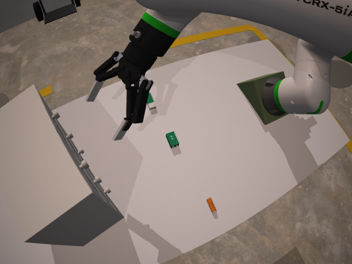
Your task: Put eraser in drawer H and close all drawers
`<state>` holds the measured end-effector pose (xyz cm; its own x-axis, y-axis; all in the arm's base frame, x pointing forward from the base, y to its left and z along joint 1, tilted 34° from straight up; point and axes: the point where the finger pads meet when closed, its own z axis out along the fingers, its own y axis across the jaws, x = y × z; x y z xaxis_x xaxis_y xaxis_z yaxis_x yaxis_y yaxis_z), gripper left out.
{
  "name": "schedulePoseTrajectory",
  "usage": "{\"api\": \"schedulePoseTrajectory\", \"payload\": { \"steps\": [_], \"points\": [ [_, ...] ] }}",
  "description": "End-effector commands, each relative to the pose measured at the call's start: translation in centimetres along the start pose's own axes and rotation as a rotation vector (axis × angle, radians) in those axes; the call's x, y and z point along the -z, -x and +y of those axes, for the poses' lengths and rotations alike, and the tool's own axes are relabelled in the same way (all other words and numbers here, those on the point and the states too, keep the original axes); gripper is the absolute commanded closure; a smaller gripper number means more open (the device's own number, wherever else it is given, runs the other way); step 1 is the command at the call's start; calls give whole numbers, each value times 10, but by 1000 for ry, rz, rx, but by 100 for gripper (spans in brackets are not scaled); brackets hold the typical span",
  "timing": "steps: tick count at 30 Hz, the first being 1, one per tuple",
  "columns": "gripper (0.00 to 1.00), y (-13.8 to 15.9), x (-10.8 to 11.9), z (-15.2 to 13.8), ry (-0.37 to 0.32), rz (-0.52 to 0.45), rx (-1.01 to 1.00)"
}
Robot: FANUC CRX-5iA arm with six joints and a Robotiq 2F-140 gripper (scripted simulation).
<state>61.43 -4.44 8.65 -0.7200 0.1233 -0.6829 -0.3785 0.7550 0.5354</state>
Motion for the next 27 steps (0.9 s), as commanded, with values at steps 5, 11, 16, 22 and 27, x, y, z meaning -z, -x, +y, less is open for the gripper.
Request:
{"api": "schedulePoseTrajectory", "payload": {
  "steps": [5,11,16,22,27],
  "points": [
    [0,-2,31,2,11,300,-5],
    [0,-3,54,2,11,498,-4],
    [0,-3,63,2,12,576,-3],
    [0,-4,76,1,12,689,-3],
    [0,-4,82,1,12,740,-2]
  ]
}}
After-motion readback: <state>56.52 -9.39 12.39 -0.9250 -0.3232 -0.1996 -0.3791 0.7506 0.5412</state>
